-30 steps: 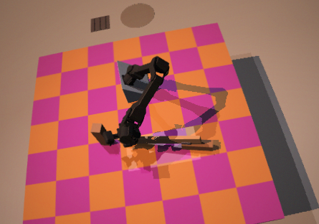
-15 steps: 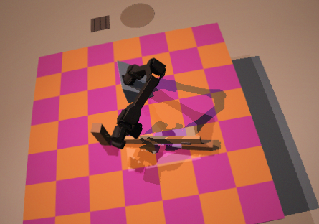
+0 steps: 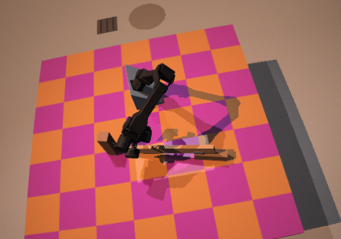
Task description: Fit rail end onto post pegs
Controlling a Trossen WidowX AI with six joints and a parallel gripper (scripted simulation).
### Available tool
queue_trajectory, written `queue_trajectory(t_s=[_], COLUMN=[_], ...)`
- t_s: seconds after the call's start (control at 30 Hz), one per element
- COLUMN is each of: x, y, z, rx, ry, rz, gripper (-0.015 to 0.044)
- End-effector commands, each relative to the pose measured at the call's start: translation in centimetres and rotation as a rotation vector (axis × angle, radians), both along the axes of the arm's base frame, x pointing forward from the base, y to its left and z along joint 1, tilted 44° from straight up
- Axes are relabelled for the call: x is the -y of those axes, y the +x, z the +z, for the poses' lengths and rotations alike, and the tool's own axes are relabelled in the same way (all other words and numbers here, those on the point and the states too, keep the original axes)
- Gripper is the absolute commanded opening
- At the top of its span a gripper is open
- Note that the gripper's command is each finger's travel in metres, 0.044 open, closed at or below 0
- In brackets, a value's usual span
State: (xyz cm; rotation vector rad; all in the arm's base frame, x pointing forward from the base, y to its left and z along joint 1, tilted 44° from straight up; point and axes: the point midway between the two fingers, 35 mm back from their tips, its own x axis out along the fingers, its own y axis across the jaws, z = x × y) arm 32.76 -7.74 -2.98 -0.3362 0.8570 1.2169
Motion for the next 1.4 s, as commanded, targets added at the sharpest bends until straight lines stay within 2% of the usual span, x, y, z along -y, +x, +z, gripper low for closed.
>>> queue_trajectory(t_s=[0.0,1.33,1.37], x=[-0.4,-4.7,-4.7], y=[0.1,0.6,0.6], z=[-0.4,-4.8,-4.8], rx=[0.004,0.004,0.004], ry=[0.005,0.008,0.008], rz=[0.004,0.004,0.004], gripper=[0.044,0.044,0.0414])
